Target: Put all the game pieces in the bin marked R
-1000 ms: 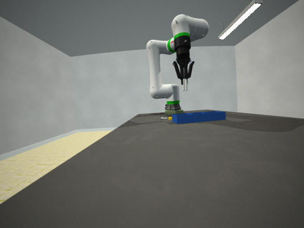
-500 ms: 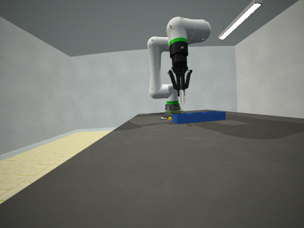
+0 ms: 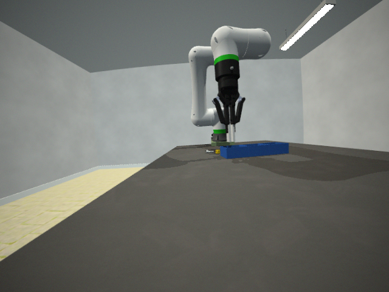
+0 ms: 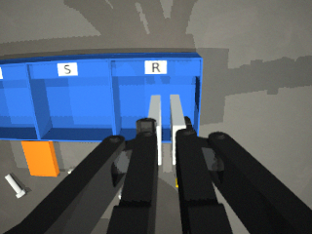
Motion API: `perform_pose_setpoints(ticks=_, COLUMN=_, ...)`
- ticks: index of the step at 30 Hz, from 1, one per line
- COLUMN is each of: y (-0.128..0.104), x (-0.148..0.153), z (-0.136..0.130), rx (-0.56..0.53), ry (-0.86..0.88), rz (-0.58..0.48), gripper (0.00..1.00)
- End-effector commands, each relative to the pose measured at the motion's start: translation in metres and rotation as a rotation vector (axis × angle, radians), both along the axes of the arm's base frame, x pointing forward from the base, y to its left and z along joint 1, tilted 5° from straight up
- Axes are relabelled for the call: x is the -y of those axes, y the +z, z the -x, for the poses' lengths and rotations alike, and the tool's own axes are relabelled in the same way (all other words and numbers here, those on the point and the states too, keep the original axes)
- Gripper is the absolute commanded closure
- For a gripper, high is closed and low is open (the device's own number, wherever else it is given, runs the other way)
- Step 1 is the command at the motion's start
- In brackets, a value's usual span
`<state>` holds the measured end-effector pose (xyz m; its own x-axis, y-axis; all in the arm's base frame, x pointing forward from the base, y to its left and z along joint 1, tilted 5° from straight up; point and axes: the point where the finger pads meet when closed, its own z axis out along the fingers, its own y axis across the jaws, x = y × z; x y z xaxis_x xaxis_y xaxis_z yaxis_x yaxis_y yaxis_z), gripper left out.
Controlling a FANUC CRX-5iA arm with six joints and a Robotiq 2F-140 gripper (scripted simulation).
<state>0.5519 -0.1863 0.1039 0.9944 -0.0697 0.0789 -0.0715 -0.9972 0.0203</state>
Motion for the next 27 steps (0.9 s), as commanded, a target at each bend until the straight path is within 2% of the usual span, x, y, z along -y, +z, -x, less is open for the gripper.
perform_pose_setpoints(ticks=1, y=-0.007, x=0.000, z=-0.001, rx=0.001, ry=0.000, rz=0.000, gripper=0.95)
perform_pose_setpoints(ticks=13, y=-0.039, x=0.001, z=-0.003, rx=0.001, ry=0.000, rz=0.000, gripper=0.95)
perform_pose_setpoints(ticks=27, y=-0.040, x=0.001, z=-0.003, rx=0.001, ry=0.000, rz=0.000, gripper=0.95)
